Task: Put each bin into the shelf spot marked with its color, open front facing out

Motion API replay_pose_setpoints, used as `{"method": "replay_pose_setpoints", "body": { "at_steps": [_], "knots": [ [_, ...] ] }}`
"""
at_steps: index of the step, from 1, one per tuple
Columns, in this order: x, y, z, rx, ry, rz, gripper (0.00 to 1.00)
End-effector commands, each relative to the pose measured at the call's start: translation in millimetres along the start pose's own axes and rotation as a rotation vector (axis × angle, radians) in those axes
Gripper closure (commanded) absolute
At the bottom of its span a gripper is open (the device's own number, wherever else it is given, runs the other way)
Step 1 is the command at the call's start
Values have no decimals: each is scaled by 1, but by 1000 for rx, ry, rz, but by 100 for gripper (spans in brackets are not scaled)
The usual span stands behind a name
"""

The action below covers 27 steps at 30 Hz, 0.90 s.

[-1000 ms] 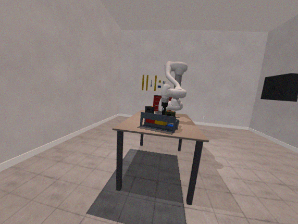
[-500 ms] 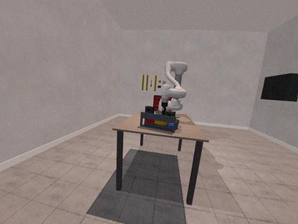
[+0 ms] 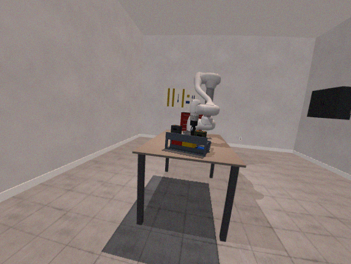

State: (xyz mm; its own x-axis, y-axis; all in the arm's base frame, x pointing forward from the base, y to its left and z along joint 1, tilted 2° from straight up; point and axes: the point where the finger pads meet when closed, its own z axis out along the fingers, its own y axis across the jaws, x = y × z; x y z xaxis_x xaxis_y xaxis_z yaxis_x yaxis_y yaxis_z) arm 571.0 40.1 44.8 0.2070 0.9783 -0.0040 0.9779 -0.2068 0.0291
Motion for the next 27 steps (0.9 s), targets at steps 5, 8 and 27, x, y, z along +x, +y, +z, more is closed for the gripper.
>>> {"method": "replay_pose_setpoints", "body": {
  "at_steps": [5, 8, 27],
  "knots": [
    [0, 0, 0, 0, 0, 0, 90],
    [0, 0, 0, 0, 0, 0, 90],
    [0, -10, -10, 0, 0, 0, 90]
  ]
}}
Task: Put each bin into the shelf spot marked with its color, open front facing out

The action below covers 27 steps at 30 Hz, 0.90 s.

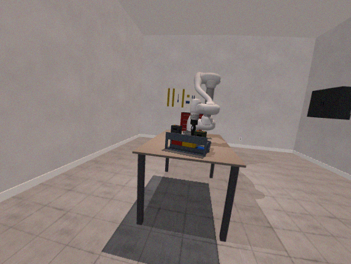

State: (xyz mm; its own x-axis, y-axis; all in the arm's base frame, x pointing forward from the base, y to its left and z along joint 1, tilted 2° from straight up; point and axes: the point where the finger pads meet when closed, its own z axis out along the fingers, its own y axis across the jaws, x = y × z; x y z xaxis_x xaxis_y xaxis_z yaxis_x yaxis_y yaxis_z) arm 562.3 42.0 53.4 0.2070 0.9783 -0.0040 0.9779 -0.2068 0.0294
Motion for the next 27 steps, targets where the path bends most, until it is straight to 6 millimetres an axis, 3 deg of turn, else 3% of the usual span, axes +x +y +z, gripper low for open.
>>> {"method": "replay_pose_setpoints", "body": {
  "at_steps": [1, 27],
  "knots": [
    [0, -3, -3, 0, 0, 0, 90],
    [0, -11, -22, 0, 0, 0, 90]
  ]
}}
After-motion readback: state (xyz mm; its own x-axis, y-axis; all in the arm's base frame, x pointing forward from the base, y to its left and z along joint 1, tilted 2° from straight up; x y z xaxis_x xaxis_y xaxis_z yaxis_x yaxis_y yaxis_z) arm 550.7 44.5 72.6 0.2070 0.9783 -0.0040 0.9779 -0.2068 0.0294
